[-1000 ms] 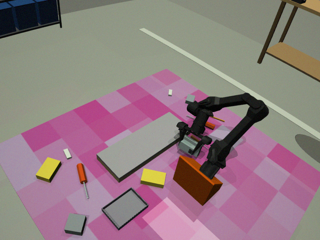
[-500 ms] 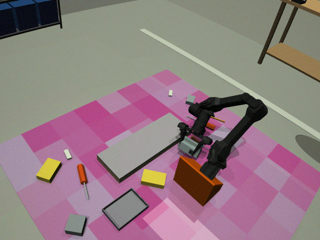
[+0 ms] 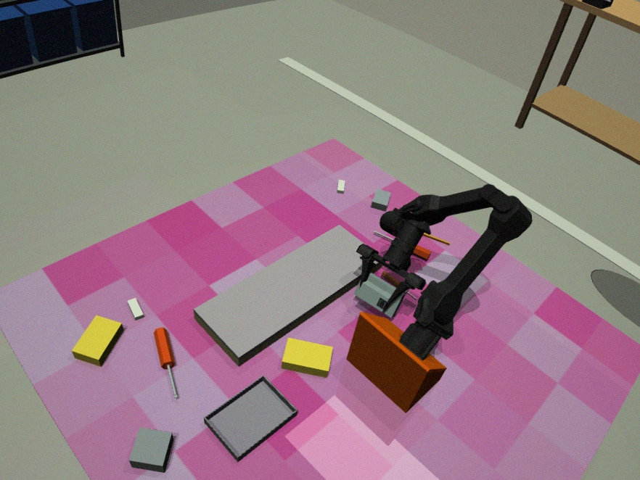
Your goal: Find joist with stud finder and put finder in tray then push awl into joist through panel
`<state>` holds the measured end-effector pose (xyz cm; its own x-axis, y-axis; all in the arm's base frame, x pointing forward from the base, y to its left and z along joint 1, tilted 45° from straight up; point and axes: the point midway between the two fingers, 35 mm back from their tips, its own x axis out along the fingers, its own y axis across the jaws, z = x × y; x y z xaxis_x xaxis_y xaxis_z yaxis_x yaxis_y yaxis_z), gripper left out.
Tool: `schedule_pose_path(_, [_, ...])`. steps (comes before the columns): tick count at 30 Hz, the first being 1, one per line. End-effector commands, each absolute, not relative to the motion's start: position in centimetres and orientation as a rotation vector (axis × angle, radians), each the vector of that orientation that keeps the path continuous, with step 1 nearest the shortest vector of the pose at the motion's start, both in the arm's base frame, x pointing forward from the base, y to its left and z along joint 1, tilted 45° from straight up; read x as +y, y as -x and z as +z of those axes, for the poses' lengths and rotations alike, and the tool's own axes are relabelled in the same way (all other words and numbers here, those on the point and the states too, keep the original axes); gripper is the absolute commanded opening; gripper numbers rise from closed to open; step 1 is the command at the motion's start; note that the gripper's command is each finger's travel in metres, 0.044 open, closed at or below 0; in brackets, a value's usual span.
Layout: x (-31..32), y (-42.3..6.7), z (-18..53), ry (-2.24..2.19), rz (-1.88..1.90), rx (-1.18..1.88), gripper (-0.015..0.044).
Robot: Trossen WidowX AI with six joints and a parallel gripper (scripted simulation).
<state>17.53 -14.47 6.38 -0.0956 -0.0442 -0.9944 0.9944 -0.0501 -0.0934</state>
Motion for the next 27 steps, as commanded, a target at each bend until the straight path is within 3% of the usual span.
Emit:
schedule_pose_path(1, [-14.41, -17.70, 6.51, -1.179, -1.318, 1.234, 0.0000])
schedule_pose_path(27, [-14.91, -17.65, 6.50, -1.325, -1.226, 1.370, 0.0000])
